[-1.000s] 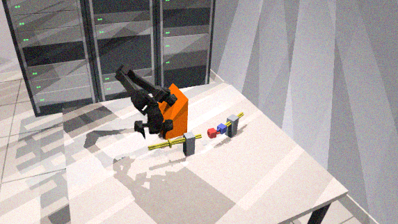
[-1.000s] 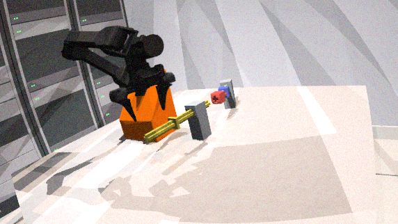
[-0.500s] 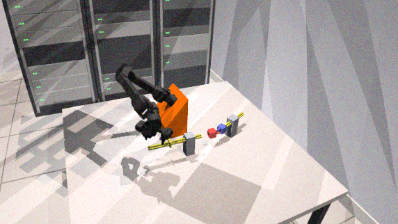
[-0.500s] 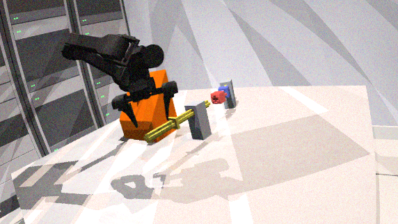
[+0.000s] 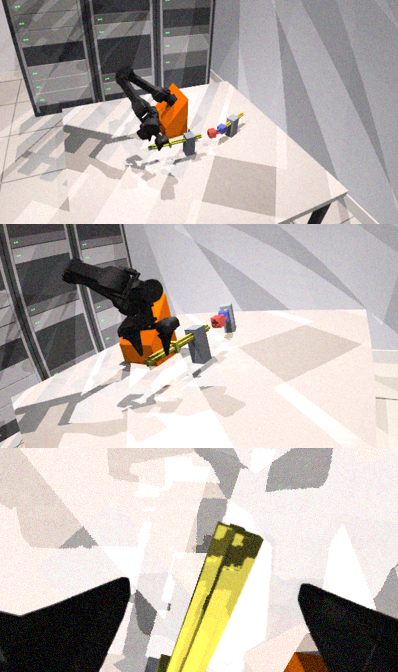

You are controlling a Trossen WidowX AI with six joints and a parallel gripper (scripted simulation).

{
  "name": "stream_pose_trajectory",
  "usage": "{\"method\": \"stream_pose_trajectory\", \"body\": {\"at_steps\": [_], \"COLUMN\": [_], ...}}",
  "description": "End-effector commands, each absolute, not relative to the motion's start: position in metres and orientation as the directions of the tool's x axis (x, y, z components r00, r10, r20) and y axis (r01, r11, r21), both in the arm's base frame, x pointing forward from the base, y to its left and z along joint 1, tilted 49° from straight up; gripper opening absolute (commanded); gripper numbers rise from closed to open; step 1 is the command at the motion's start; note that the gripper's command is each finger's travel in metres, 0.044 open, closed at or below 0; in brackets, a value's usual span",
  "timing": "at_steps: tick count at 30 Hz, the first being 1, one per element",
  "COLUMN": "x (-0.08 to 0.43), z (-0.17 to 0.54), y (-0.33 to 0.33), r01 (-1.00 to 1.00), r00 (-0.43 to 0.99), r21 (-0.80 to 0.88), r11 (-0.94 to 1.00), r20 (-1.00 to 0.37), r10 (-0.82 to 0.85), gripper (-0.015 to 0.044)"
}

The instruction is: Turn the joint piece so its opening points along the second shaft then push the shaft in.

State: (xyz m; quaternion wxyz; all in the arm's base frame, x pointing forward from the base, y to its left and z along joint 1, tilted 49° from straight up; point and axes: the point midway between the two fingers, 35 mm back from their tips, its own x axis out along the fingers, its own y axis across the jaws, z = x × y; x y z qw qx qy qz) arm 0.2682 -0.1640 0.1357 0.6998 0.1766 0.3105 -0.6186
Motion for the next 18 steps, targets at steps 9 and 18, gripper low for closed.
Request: {"method": "stream_pose_trajectory", "body": {"at_steps": [9, 18], "x": [0.266, 0.266], "z": [0.125, 0.117], "y": [-0.174, -0.183], "r01": [0.998, 0.998], "r00": [0.034, 0.034], "r21": [0.060, 0.060], "r11": [-0.007, -0.007], "r20": [-0.656, -0.656], "r10": [-0.754, -0.754], "gripper": [0.0440, 0.0440]}}
